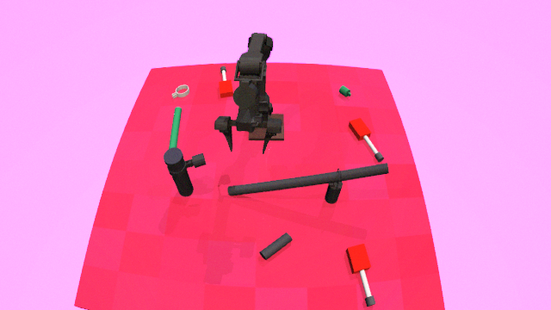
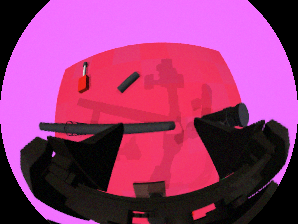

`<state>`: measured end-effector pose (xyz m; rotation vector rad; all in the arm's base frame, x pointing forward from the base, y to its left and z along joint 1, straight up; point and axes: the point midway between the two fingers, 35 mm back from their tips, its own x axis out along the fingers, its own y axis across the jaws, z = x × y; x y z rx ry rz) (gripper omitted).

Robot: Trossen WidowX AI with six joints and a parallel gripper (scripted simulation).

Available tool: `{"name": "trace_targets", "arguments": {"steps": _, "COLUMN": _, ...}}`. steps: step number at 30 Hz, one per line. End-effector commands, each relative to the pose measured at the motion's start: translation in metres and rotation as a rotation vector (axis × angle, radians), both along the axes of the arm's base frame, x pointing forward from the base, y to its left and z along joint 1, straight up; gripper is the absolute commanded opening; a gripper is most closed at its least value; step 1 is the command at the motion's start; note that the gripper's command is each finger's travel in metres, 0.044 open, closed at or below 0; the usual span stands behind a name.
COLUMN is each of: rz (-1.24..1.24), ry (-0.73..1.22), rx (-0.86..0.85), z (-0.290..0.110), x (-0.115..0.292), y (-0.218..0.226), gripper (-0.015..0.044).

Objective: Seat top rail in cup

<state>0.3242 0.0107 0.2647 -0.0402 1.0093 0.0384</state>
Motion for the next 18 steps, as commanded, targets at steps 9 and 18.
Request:
{"name": "trace_targets", "arguments": {"steps": 9, "rz": 0.406, "ry": 0.062, "rx": -0.191, "z": -0.011, "x": -0.003, "y": -0.038, "gripper": 0.0440}}
{"name": "trace_targets", "arguments": {"steps": 18, "rz": 0.995, "ry": 0.040, "rx": -0.441, "z": -0.021, "x": -0.012, "y": -0.097, "gripper": 0.0440}}
